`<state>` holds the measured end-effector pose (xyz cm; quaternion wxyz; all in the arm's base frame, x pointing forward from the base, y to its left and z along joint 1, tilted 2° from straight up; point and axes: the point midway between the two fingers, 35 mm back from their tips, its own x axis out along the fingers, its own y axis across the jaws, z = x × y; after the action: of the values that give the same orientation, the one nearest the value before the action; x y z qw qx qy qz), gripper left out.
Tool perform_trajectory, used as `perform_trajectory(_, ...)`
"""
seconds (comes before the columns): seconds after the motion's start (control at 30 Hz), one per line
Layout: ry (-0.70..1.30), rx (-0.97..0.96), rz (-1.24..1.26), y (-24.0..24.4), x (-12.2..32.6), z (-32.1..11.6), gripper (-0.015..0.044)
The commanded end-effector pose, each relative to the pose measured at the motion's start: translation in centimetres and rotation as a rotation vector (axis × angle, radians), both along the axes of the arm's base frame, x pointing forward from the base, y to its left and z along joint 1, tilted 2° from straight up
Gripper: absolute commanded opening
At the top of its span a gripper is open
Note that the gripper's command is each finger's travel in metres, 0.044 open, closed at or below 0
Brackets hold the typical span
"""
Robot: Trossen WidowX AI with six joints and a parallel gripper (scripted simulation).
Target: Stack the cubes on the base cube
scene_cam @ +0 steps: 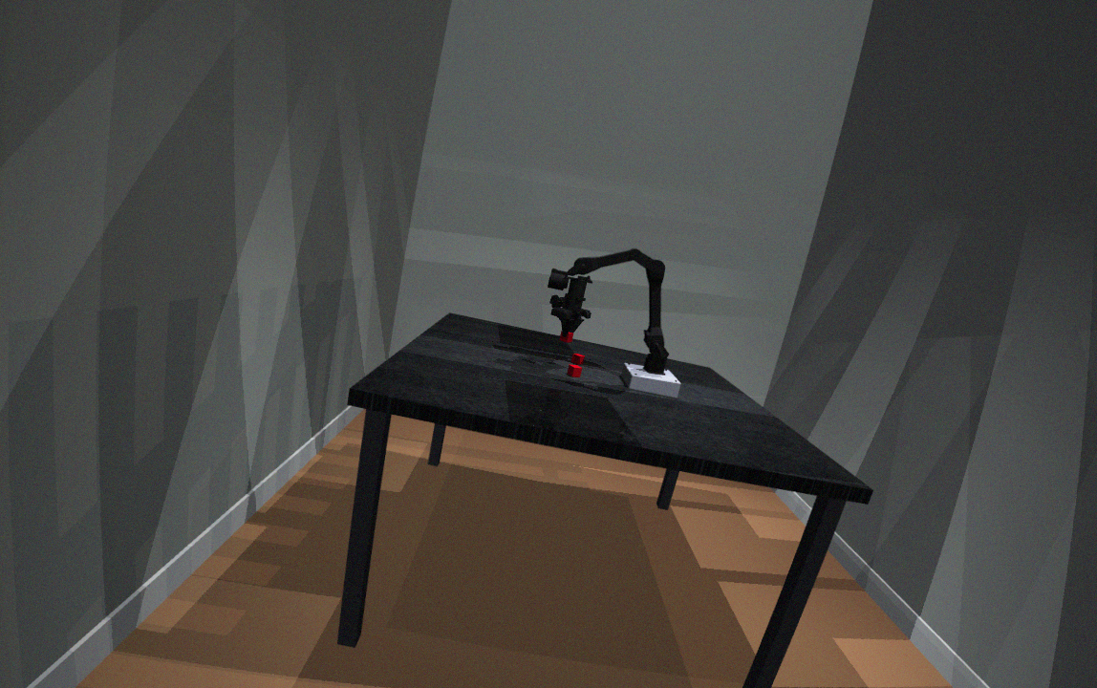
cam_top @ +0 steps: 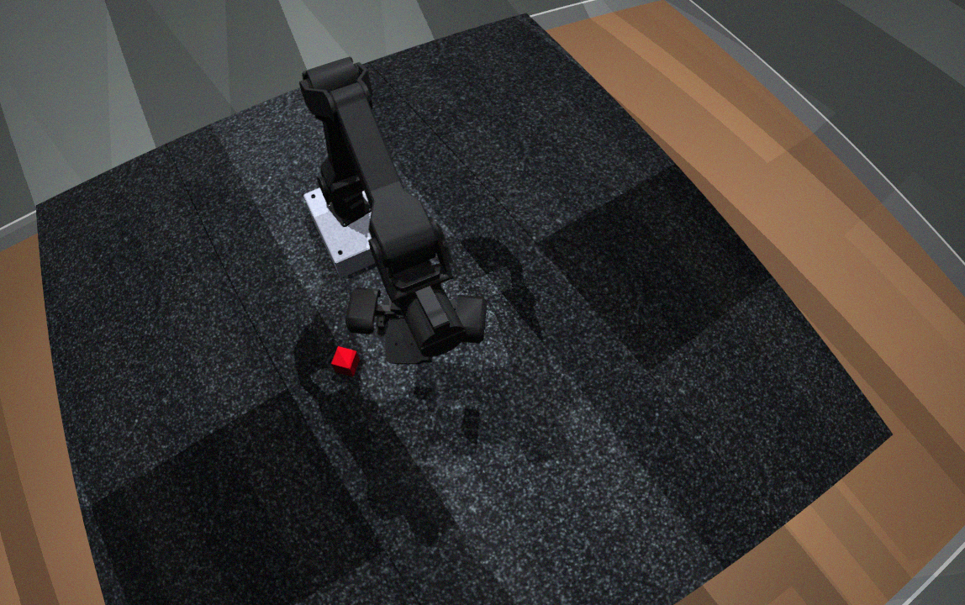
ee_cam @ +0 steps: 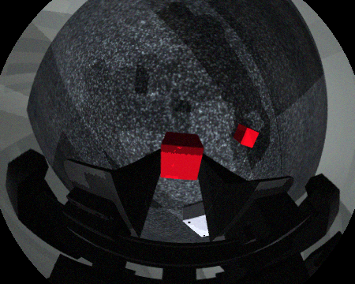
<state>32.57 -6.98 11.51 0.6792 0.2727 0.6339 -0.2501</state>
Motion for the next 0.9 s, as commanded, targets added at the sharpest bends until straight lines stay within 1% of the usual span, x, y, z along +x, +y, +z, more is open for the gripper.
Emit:
perform_trajectory(0.0,-0.005,-0.004,-0.001,0.0,-0.2,1.3,0.0105)
perform_trajectory(0.17,-0.005,-0.005,0.013,0.4,-0.2,1.3,0.0105)
perform_trajectory(0.87,-0.006,-0.013,0.208,6.6,-0.2,-1.8,0.0105)
